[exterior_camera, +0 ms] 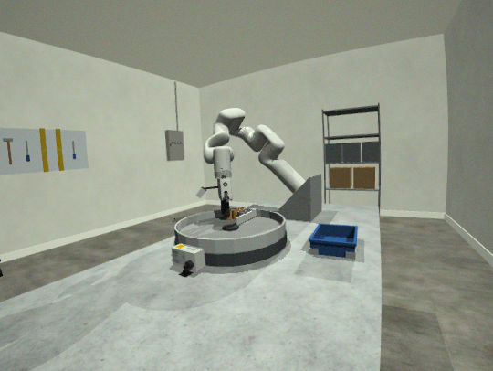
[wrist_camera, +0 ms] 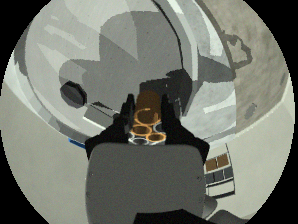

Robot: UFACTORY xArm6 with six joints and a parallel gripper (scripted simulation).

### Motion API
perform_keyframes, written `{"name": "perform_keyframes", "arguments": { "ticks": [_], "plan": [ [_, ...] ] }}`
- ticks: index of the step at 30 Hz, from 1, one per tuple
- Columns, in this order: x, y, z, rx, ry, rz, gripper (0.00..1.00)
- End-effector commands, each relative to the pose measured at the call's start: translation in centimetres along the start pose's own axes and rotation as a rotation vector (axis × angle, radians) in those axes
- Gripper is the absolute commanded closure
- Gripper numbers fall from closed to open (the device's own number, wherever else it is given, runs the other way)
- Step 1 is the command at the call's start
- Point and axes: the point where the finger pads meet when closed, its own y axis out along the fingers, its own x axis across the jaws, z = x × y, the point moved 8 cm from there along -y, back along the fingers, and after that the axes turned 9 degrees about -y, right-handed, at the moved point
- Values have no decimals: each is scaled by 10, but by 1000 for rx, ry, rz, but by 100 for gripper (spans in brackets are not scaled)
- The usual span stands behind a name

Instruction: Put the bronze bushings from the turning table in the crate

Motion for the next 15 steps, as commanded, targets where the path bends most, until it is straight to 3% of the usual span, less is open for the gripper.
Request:
{"name": "perform_keyframes", "arguments": {
  "ticks": [1,11,15],
  "plan": [
    [0,-1,1,2,1,1,100],
    [0,-9,1,2,1,1,100],
    [0,-26,1,2,1,1,100]
  ]
}}
